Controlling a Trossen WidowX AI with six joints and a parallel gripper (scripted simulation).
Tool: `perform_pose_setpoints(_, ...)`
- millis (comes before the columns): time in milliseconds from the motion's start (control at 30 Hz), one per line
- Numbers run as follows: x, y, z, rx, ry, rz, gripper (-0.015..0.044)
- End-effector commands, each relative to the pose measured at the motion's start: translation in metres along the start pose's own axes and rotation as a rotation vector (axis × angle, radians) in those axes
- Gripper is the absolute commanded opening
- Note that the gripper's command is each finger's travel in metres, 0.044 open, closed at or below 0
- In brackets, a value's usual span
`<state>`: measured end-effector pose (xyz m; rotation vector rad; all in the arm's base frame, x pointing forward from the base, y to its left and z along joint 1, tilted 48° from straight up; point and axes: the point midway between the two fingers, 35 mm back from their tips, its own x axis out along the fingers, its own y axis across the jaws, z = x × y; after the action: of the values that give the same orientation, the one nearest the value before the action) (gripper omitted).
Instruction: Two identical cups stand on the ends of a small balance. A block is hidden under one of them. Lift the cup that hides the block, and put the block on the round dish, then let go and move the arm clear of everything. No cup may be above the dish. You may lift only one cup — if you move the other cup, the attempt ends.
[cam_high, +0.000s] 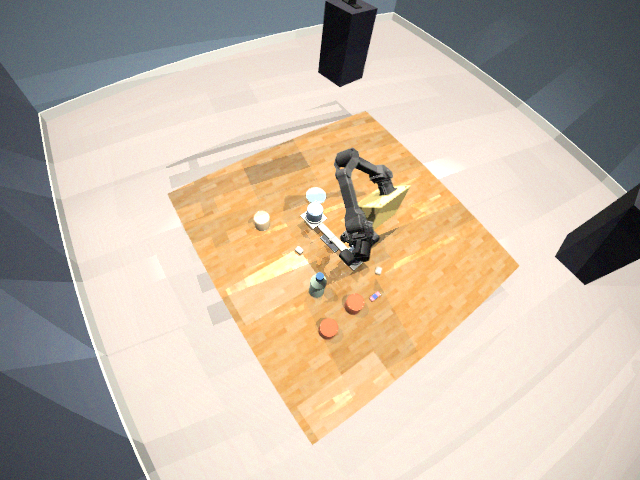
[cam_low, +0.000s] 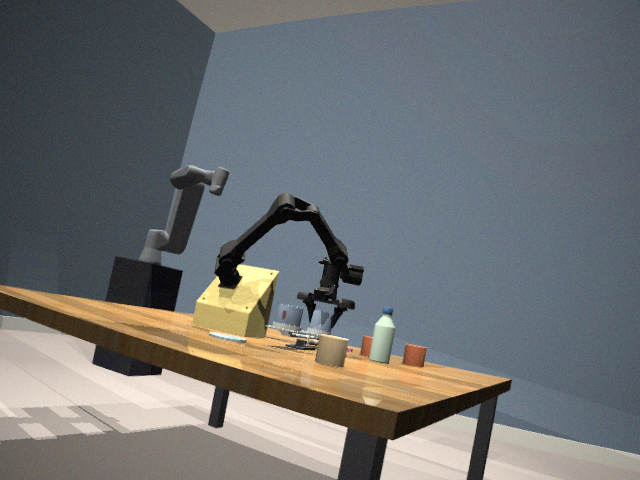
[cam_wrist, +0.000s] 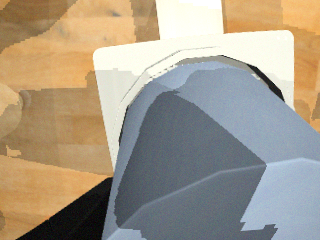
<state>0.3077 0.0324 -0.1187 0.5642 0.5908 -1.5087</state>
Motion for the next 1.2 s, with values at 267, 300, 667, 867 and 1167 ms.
perform_pose_setpoints(267, -0.018, 0.004, -0.003, 0.009, 0.011, 0.006, 0.0)
perform_pose_setpoints(300, -0.019, 0.004, -0.003, 0.009, 0.011, 0.006, 0.0)
perform_pose_setpoints(667, -0.033, 0.004, -0.003, 0.009, 0.013, 0.006, 0.0)
perform_pose_setpoints(867, -0.04, 0.004, -0.003, 0.009, 0.013, 0.006, 0.0)
perform_pose_setpoints(1167, -0.052, 0.004, -0.003, 0.009, 0.013, 0.006, 0.0)
